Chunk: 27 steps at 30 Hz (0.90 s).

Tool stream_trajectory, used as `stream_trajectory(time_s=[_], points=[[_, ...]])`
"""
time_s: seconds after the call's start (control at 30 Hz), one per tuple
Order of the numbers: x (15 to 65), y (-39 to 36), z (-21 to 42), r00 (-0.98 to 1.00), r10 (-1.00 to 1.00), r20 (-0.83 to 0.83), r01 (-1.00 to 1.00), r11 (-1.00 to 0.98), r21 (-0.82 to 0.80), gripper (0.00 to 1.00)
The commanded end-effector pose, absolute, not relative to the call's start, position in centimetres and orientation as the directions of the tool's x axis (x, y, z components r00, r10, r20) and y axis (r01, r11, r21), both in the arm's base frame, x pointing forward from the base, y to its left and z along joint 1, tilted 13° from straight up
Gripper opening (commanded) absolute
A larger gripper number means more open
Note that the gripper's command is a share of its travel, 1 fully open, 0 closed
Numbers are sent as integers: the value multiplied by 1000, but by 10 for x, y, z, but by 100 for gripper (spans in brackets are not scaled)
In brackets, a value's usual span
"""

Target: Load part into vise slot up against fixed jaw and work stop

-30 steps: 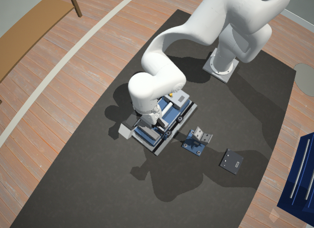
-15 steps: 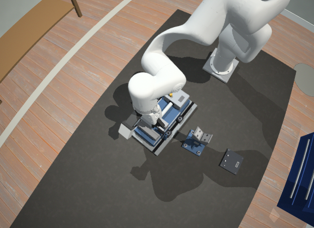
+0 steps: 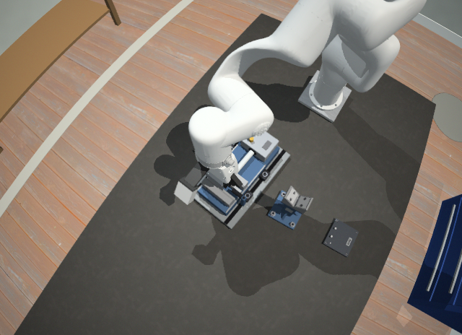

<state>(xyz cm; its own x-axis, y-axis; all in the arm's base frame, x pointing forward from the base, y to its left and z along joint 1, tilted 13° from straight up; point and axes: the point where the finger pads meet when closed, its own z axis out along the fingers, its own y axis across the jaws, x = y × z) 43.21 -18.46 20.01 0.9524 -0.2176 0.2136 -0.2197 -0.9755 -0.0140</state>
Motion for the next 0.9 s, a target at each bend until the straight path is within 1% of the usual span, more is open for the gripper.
stream_trajectory(time_s=[0.0,0.87], points=[[433,-185,201,951,-217,218,-220,-975,-13,0],[435,-185,194,951,-217,218,-220,-975,-13,0]])
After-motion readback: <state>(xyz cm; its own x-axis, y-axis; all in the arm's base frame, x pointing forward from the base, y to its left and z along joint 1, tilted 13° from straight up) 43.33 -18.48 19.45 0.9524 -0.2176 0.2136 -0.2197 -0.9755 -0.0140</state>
